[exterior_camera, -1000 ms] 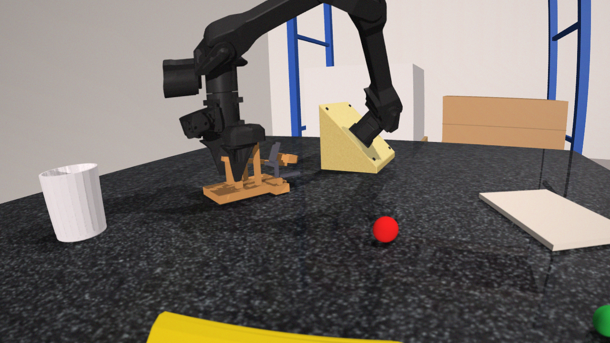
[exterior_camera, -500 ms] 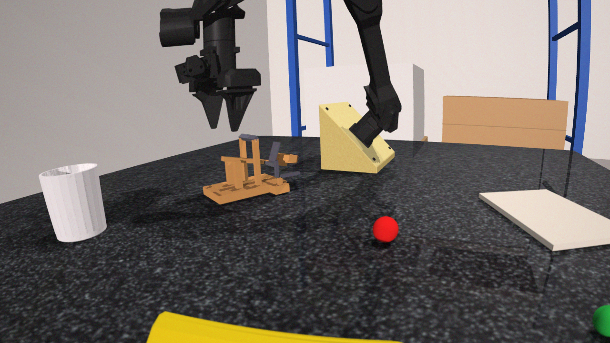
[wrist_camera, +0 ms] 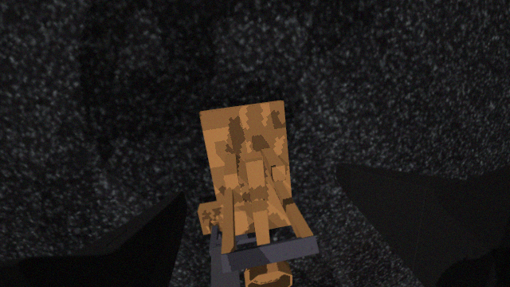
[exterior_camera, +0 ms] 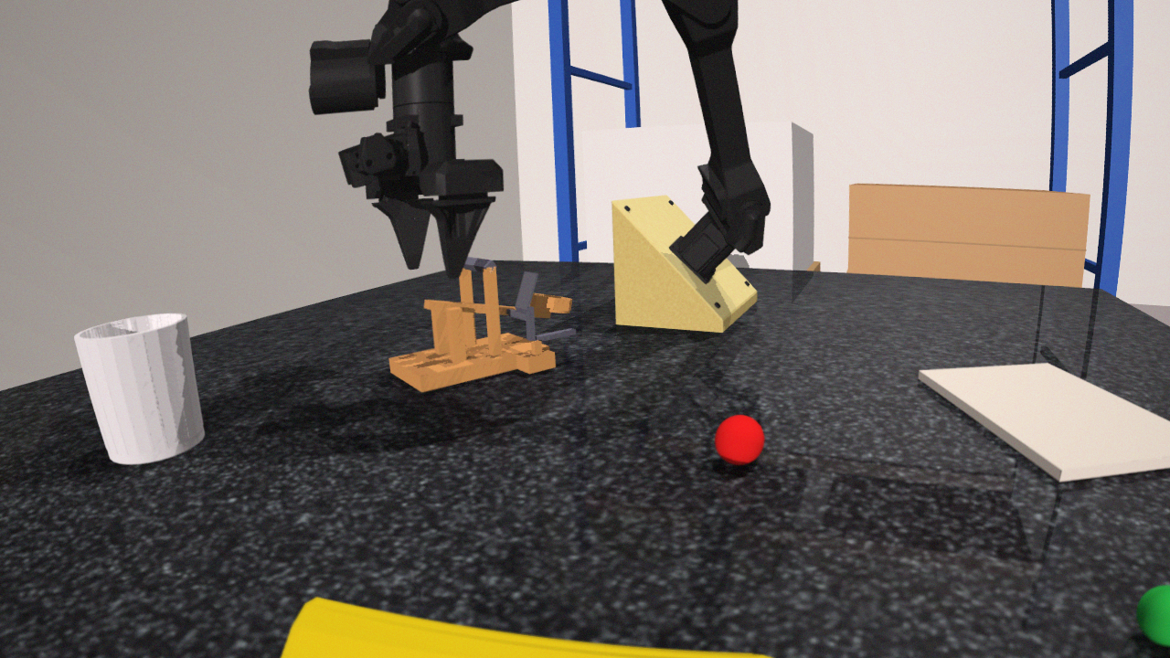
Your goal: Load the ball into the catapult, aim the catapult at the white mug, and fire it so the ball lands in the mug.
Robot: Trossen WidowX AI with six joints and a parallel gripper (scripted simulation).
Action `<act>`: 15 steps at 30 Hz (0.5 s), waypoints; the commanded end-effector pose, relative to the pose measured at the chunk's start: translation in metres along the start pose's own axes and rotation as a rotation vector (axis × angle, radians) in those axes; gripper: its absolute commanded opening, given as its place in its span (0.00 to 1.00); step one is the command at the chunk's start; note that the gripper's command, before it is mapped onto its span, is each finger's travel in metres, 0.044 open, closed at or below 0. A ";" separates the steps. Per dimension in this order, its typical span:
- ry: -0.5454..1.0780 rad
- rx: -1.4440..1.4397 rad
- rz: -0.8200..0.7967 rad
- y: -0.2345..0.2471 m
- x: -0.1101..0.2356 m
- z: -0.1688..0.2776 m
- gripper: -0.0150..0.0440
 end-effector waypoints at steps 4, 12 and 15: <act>0.007 -0.005 -0.006 0.001 -0.018 0.001 1.00; 0.007 -0.005 -0.006 0.001 -0.031 0.001 1.00; 0.007 -0.005 -0.007 0.001 -0.036 0.001 1.00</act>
Point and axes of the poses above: the point midway between the two fingers, 35 mm back from their tips, its own x axis back along the fingers, its own y axis across the jaws, z = x × y, the point moved 10 cm from there along x, back along the fingers, and after that the axes turned 6 degrees about x, right-handed, at the moved point
